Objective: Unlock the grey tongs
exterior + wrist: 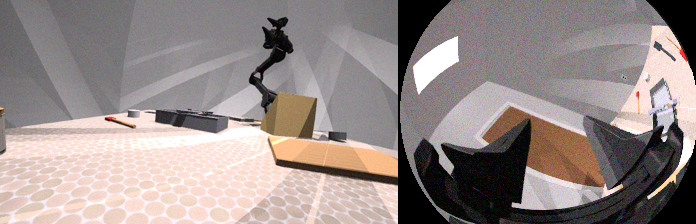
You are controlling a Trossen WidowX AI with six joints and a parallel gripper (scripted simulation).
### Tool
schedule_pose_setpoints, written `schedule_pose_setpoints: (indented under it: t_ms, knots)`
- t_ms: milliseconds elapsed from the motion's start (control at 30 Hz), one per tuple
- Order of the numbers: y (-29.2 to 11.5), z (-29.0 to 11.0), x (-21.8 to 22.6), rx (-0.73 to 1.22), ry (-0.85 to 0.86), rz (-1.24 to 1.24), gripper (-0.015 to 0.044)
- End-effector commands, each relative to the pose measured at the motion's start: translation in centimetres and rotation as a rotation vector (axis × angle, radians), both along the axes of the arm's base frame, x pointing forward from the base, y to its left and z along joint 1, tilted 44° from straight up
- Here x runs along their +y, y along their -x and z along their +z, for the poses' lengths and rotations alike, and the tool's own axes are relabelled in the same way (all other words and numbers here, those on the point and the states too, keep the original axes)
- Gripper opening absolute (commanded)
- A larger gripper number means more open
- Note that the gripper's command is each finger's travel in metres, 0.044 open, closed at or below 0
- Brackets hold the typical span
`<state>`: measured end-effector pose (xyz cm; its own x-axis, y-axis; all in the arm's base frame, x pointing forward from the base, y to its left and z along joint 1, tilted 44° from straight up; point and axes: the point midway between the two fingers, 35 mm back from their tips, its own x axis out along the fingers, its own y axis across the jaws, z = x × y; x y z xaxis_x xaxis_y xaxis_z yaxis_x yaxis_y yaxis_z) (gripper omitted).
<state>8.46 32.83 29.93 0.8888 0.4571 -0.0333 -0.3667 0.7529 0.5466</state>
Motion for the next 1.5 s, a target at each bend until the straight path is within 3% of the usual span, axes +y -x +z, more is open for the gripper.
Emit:
schedule_pose_setpoints:
  t_ms: [0,367,700,1033,1467]
  knots:
    - [-3.5,-2.3,0.1,0.039,0.01,-0.101,0.026]
    - [-16.3,-11.4,-4.9,0.218,-0.017,-0.531,0.026]
    - [-24.9,-20.9,-16.9,0.361,-0.247,-1.106,0.026]
    - [-25.9,-27.7,-30.0,0.326,-0.472,-1.648,0.026]
    - [-25.7,-27.5,-30.6,0.325,-0.476,-1.657,0.026]
